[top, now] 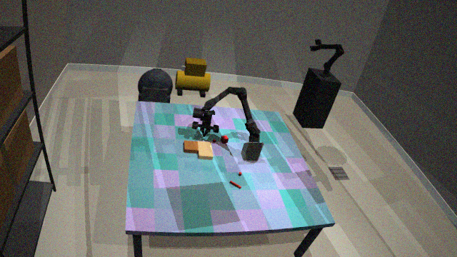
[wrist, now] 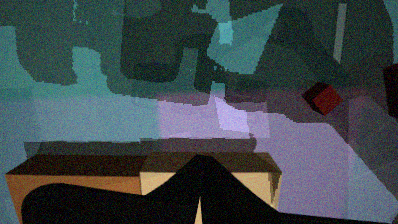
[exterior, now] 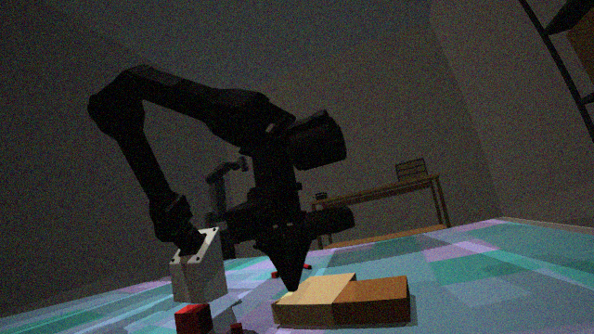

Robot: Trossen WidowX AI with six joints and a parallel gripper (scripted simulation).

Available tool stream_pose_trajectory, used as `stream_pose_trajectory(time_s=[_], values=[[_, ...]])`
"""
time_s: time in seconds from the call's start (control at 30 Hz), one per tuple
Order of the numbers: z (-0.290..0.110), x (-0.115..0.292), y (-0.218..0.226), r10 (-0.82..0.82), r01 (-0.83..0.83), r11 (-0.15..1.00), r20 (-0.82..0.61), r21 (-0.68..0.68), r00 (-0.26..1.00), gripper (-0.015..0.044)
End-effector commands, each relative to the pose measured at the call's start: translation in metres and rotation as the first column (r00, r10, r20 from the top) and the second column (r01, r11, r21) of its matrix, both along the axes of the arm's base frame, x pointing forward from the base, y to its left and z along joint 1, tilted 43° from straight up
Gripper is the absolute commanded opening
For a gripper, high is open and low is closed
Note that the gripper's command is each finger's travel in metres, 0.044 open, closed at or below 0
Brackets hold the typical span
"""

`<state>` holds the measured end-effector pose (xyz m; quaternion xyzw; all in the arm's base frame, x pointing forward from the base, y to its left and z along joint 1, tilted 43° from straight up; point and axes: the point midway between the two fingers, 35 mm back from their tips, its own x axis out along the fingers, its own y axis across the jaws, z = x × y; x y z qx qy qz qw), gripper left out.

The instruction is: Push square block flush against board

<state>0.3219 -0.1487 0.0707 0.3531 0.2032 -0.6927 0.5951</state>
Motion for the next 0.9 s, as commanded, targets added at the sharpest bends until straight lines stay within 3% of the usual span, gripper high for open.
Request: stream_pose_trajectory(time_s=[0.0,0.2,0.37,0.87], values=[[0.005,-0.001,-0.002,-0.037,0.038,0.999,0.046,-0.007,0.998,0.0],[0.003,-0.001,-0.004,-0.038,0.038,0.999,0.046,-0.006,0.998,0.0],[-0.035,-0.004,-0.04,-0.037,0.038,0.999,0.045,-0.009,0.998,0.0],[-0.043,0.0,-0.032,-0.037,0.038,0.999,0.045,-0.008,0.998,0.0]])
